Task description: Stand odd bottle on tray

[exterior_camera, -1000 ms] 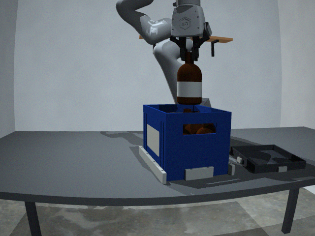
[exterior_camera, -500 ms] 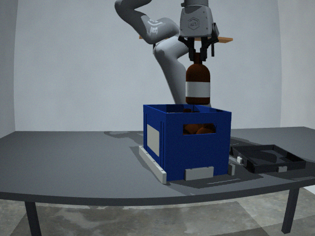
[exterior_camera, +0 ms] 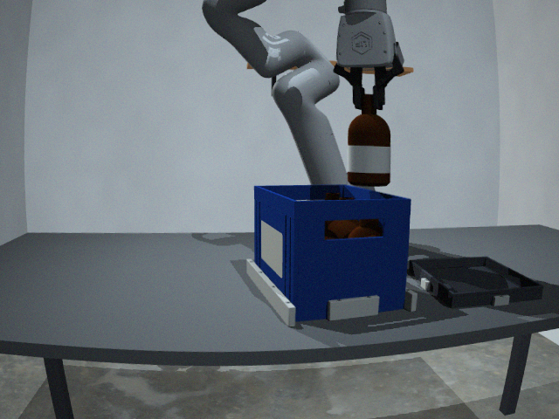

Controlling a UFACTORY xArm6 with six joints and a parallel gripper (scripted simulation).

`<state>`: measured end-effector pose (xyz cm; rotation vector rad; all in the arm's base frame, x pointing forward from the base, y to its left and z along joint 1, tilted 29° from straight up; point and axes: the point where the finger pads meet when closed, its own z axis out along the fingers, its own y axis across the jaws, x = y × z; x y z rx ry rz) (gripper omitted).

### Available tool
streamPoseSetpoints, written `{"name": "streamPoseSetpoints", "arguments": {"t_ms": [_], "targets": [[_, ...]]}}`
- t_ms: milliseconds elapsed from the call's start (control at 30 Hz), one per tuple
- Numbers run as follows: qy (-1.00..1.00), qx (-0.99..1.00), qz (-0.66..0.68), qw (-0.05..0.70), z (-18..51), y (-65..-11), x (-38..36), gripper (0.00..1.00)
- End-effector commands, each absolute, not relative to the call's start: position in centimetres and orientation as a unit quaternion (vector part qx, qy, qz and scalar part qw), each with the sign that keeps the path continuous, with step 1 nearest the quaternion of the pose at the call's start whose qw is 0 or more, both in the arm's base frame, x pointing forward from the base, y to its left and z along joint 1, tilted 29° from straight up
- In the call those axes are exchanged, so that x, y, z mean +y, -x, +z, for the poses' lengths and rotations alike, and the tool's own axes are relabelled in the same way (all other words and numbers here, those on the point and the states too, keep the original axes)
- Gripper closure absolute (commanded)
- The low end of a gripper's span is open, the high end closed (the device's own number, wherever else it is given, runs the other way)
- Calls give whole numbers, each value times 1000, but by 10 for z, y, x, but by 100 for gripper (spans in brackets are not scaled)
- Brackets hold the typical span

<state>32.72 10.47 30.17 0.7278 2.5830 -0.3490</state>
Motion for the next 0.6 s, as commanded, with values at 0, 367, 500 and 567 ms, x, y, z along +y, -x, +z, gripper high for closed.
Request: {"name": "streamPoseSetpoints", "arguments": {"t_ms": [0,367,500,567], "targets": [[-263,932,-125,217,300,-328,114,100],[-263,932,-125,217,289,-329,140,100],[-263,932,-125,217,286,-329,148,100],[-263,932,-125,217,284,-329,154,100]]}}
